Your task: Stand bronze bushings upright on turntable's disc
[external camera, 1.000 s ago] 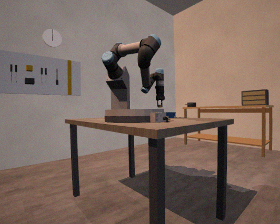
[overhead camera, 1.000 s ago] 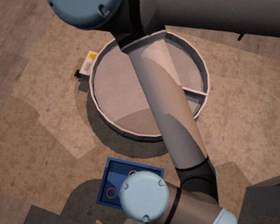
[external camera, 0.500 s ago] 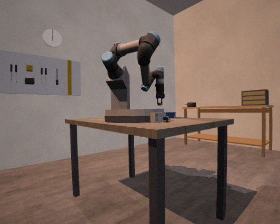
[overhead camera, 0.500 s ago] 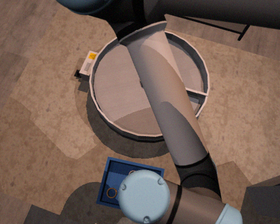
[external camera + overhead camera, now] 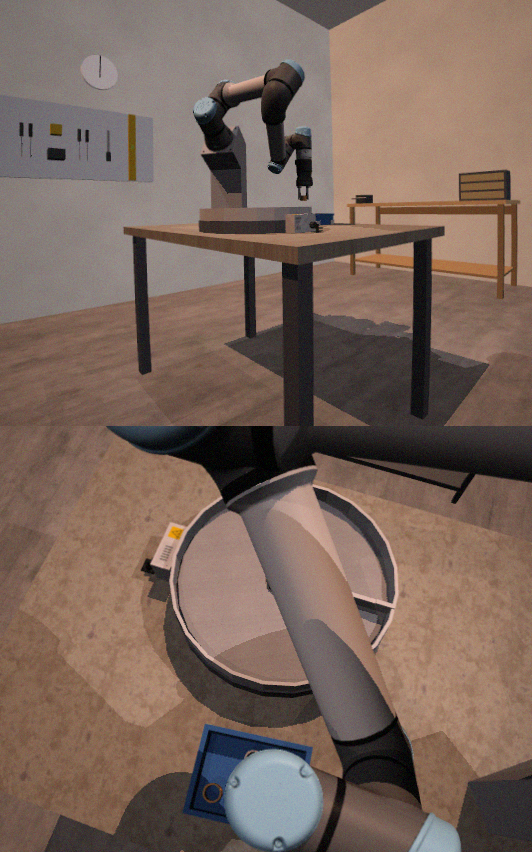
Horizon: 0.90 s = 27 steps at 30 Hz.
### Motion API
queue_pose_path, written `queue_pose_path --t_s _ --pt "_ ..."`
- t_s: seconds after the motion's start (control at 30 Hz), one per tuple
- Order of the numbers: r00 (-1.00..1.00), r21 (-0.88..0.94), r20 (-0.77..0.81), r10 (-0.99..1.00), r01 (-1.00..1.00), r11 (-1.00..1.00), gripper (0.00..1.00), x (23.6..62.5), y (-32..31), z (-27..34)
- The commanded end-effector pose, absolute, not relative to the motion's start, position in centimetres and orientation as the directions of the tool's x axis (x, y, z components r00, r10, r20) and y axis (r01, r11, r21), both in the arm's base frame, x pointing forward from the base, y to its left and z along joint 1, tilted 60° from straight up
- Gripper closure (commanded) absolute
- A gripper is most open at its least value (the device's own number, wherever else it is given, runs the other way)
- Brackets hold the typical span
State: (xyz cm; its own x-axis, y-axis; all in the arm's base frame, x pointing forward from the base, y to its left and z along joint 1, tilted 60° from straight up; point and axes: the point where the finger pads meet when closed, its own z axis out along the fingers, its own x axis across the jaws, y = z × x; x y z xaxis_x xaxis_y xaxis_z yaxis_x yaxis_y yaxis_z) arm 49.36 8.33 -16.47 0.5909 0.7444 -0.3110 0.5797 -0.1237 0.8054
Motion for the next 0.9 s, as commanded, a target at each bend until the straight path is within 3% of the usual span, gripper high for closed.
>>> queue_pose_path --t_s 0.0,0.87 --pt "0.590 0.805 -0.312 0.745 0.581 -0.122 1.00 49.26 8.37 -16.44" --pt "0.591 0.805 -0.312 0.744 0.581 -0.124 1.00 49.15 7.68 -15.73"
